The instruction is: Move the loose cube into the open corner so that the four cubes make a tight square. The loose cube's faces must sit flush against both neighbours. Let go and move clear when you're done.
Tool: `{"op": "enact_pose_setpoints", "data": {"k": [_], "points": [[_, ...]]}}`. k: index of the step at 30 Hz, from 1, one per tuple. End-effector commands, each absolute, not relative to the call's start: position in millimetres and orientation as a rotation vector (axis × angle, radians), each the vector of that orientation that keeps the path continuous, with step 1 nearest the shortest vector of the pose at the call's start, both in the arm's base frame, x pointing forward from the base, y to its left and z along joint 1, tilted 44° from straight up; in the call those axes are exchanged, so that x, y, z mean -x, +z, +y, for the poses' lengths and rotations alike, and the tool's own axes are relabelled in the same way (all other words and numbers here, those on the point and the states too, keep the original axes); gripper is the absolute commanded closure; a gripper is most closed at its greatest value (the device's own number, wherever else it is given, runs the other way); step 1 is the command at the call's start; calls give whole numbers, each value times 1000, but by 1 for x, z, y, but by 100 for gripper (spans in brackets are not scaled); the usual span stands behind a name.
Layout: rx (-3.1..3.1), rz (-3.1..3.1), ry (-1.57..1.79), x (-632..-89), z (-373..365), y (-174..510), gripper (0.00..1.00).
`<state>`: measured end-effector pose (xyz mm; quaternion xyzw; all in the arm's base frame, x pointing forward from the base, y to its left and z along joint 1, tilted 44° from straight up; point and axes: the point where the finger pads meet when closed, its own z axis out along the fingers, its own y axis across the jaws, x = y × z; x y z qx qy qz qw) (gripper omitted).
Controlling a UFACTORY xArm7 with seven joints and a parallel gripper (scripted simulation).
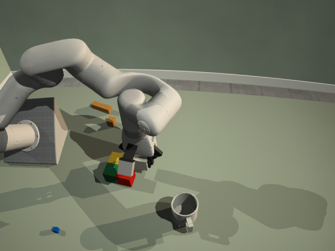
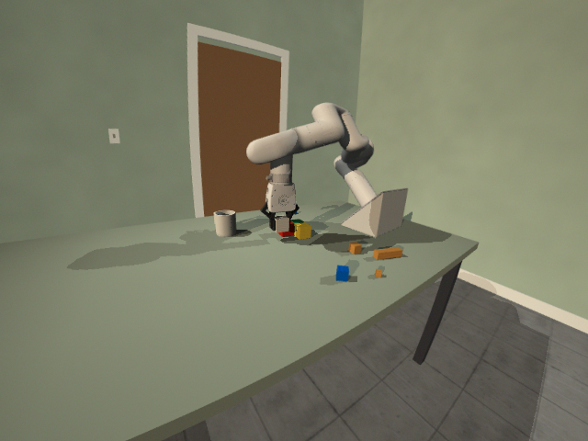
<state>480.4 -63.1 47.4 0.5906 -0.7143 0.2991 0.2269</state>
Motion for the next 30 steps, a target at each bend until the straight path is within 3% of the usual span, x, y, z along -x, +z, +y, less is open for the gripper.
{"op": "enact_pose_setpoints", "data": {"k": [1,30], "points": [[-1630,-1968,827,-481,-66,45,100],[-1630,-1968,827,-482,-87,22,100]]}}
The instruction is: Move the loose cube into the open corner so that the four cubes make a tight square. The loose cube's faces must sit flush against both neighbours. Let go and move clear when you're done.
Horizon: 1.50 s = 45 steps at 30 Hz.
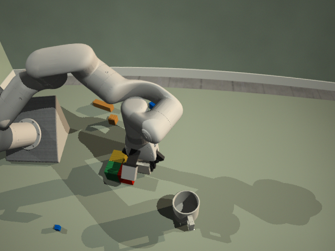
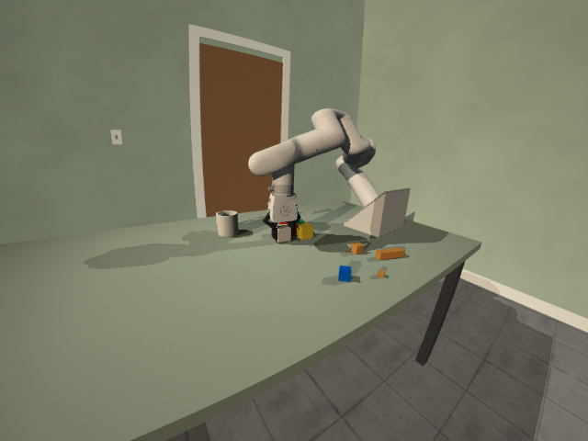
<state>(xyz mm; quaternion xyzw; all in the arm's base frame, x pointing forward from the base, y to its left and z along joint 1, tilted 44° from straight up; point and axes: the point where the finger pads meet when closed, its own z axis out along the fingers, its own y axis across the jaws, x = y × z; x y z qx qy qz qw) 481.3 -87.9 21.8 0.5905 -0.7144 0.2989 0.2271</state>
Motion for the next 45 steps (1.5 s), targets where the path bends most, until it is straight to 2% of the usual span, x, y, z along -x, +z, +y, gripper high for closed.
{"op": "enact_pose_setpoints", "data": {"k": [1,28,29,45], "points": [[-1630,-1968,827,-482,-88,22,100],[-1630,-1968,827,-483,-90,19,100],[-1630,-1968,827,-483,-90,19,20],[-1630,-1968,827,-483,-90,19,20]]}}
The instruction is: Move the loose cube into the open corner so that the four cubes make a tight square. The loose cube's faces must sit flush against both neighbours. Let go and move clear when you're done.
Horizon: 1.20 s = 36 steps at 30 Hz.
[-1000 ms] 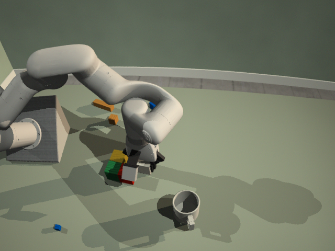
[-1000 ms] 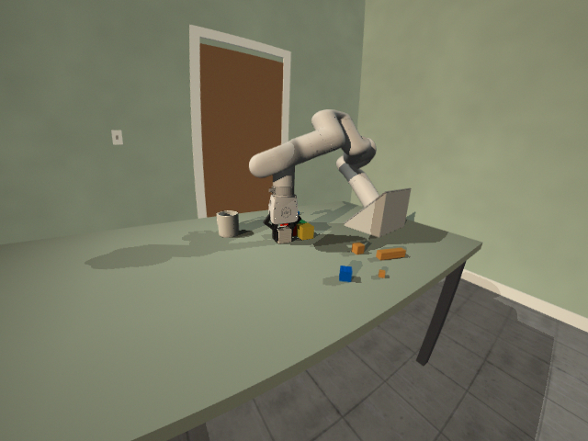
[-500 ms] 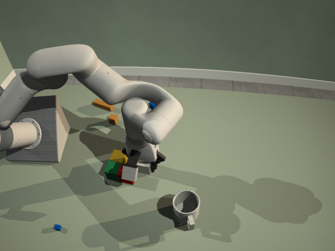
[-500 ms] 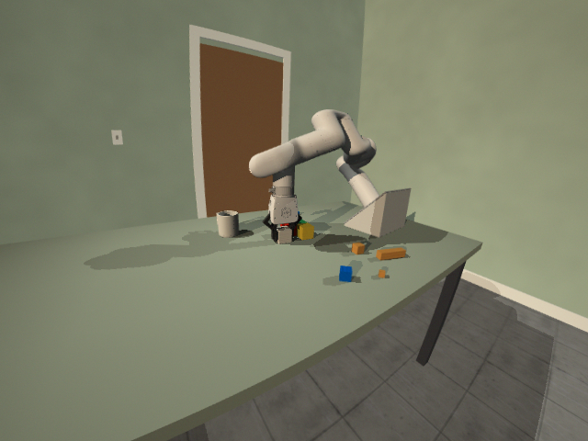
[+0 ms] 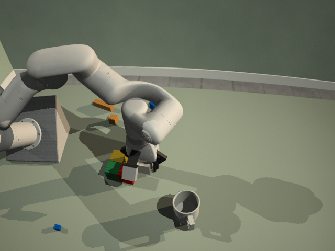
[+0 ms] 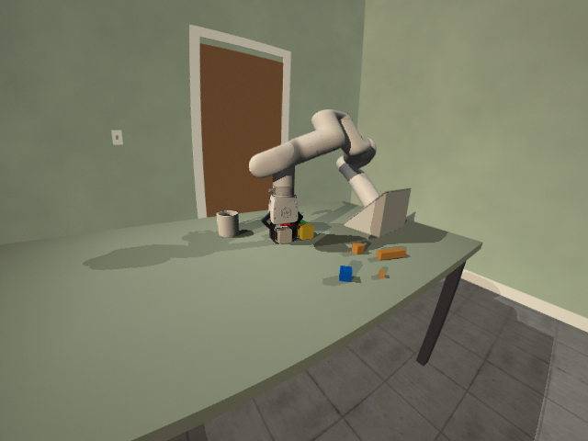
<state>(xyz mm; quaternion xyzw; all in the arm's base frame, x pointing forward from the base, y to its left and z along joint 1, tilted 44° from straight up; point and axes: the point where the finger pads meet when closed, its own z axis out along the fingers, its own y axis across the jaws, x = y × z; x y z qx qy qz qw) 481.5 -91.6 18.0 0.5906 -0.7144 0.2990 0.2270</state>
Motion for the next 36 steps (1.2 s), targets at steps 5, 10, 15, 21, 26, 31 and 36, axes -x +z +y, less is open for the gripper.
{"op": "enact_pose_setpoints", "data": {"k": [5,10,15,21,26,31,36], "points": [[-1630,-1968,827,-483,-90,19,20],[-1630,-1968,827,-483,-90,19,20],[-1630,-1968,827,-483,-90,19,20],[-1630,-1968,827,-483,-90,19,20],[-1630,-1968,827,-483,-89,20,20],[-1630,-1968,827,-482,-86,24,20],[-1630,-1968,827,-482,-80,30,20]]}}
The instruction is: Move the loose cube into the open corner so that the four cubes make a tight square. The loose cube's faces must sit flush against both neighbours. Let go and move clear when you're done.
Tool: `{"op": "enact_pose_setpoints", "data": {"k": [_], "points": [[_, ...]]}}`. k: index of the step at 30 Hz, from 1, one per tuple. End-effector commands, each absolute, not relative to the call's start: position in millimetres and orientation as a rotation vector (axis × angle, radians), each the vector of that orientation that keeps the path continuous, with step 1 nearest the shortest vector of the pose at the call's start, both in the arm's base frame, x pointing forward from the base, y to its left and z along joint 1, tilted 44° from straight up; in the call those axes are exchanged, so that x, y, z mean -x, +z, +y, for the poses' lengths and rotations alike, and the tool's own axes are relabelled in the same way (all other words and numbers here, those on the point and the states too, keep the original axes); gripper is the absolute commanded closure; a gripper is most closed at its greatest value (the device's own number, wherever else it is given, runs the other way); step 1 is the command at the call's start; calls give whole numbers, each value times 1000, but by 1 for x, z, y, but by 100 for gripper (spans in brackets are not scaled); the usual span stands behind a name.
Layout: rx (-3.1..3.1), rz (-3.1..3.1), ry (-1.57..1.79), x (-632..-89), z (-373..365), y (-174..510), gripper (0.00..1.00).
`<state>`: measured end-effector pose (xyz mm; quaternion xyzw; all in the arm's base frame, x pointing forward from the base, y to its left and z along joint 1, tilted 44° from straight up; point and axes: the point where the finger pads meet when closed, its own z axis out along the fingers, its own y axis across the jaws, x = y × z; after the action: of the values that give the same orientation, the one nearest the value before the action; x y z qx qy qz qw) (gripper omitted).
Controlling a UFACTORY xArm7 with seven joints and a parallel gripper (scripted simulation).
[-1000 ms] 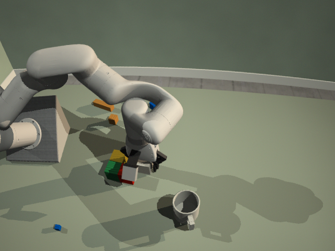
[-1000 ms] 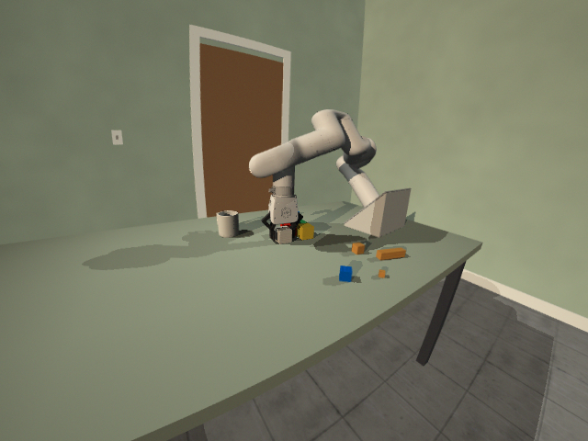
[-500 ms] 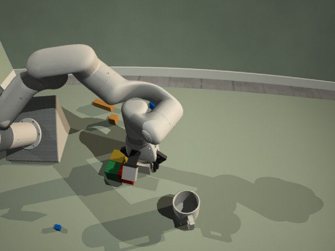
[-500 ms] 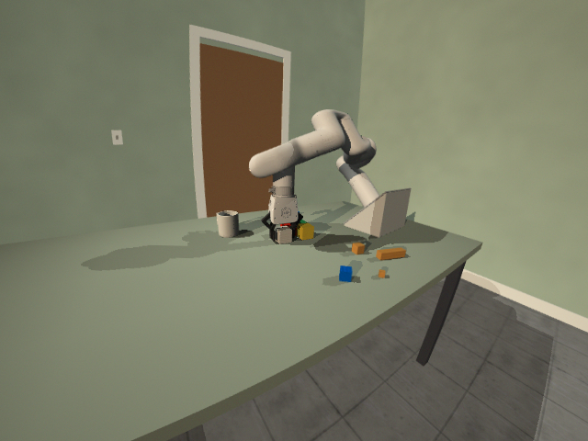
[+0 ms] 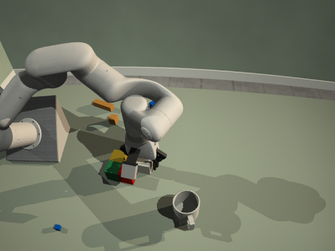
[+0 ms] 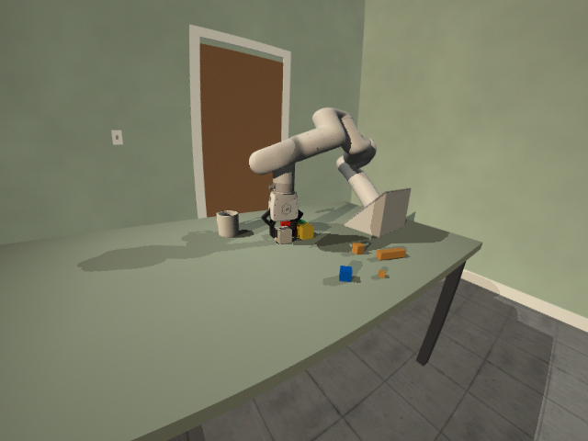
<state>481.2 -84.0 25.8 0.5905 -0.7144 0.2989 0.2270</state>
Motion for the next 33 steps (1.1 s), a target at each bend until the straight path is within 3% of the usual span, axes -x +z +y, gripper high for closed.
{"op": "enact_pose_setpoints", "data": {"k": [1,33], "points": [[-1630,-1968,827,-482,-80,30,20],[-1630,-1968,827,-480,-25,87,20]]}}
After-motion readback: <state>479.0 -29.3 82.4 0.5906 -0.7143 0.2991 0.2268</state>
